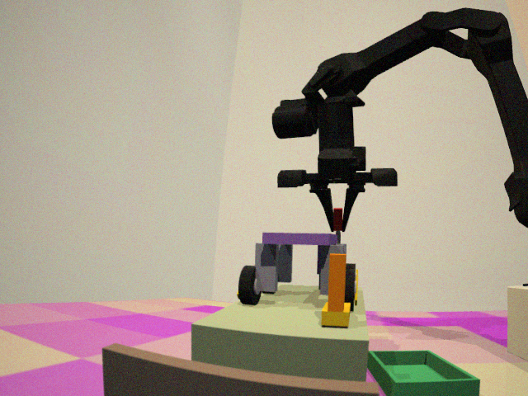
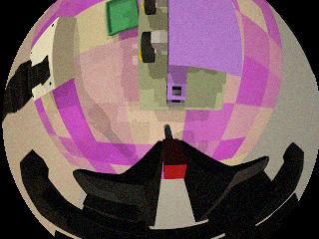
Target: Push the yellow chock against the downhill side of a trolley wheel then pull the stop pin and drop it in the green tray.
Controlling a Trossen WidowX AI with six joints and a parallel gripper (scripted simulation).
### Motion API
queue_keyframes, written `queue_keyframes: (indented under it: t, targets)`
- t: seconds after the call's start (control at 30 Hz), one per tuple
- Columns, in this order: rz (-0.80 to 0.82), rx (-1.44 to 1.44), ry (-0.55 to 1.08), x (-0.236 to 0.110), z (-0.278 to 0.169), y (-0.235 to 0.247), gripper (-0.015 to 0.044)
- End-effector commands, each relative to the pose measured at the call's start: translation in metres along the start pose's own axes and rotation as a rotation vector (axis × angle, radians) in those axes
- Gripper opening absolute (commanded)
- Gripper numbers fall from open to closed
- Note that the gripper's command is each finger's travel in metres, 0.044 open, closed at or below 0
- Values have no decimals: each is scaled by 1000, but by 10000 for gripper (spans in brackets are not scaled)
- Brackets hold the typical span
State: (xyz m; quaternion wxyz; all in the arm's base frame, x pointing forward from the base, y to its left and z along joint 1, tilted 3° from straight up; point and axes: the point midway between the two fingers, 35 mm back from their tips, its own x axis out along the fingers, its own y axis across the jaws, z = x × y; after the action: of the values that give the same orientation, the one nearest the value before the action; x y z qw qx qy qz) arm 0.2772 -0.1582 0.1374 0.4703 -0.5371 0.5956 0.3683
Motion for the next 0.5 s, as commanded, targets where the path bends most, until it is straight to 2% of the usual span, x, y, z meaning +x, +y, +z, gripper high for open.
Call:
queue_keyframes:
  t: [0.0,0.47]
  targets:
    - [0,-5,-2,1,0,14,0]
    - [4,-6,-2,2,-1,61,0]
